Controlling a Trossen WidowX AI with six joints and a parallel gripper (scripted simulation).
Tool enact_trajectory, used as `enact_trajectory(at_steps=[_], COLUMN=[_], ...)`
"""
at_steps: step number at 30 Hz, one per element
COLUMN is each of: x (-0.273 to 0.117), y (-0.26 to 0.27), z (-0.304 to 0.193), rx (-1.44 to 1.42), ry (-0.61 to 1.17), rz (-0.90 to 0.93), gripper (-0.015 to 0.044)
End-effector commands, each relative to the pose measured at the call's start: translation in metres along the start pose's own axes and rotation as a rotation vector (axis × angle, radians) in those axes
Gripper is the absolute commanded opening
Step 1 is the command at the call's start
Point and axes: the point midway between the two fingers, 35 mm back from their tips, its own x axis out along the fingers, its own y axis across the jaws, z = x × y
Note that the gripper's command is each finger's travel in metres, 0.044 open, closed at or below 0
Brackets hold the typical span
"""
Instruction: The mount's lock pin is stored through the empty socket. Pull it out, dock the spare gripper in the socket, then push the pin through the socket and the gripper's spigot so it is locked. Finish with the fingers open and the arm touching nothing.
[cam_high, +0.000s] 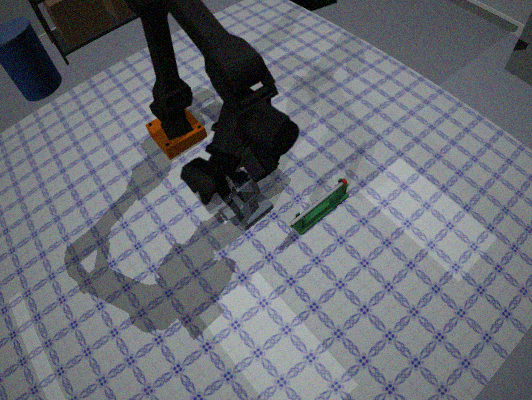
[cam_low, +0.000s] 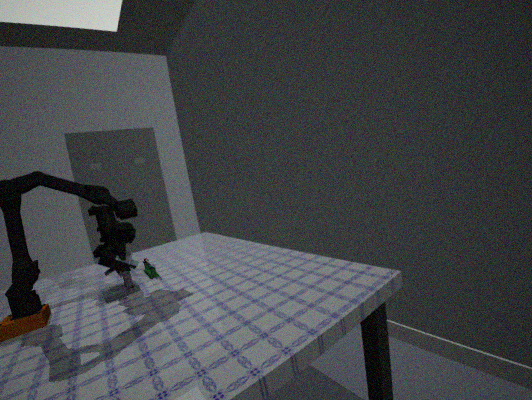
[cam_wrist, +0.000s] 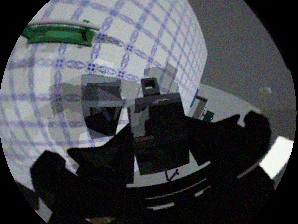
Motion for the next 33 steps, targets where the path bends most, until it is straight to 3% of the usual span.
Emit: enact_trajectory(at_steps=[1, 33], x=[-0.007, -0.063], y=[0.001, 0.03], z=[-0.003, -0.021], rx=[-0.079, -0.729], ry=[0.033, 0.252], rz=[-0.045, -0.349], gripper=[0.0, 0.0])
